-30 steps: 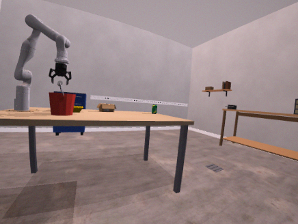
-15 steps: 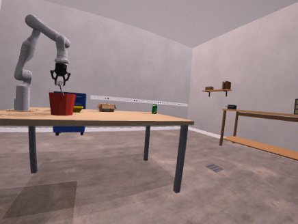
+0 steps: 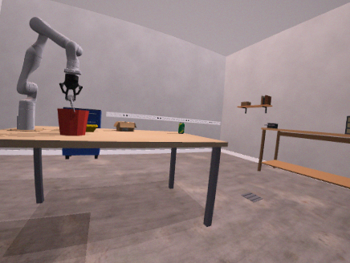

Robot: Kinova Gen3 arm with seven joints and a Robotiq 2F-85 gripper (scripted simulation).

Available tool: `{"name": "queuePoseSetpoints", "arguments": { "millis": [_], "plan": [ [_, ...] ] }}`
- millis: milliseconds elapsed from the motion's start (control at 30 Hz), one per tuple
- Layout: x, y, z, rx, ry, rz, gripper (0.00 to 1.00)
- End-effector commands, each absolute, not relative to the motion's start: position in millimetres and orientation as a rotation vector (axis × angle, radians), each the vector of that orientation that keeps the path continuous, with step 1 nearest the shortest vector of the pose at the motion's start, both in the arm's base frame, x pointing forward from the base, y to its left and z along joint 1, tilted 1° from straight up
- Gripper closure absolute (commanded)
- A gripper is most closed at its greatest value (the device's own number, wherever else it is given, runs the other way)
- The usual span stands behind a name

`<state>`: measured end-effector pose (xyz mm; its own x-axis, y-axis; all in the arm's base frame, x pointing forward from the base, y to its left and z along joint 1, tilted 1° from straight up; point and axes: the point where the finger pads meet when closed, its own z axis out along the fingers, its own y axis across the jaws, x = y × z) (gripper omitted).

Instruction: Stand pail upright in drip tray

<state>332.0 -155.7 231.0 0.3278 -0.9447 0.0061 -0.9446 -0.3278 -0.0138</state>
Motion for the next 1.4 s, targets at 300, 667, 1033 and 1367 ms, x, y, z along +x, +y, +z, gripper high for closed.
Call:
{"name": "queuePoseSetpoints", "arguments": {
  "millis": [300,667,1033,1367],
  "plan": [
    [333,-158,229,-2.553,1.826,-0.028,0.9],
    [331,-157,232,-2.555,1.826,-0.02,0.9],
    [332,-156,239,-2.554,1.822,-0.022,0.9],
    [332,-155,251,-2.556,1.813,-0.02,0.9]
  ]
}}
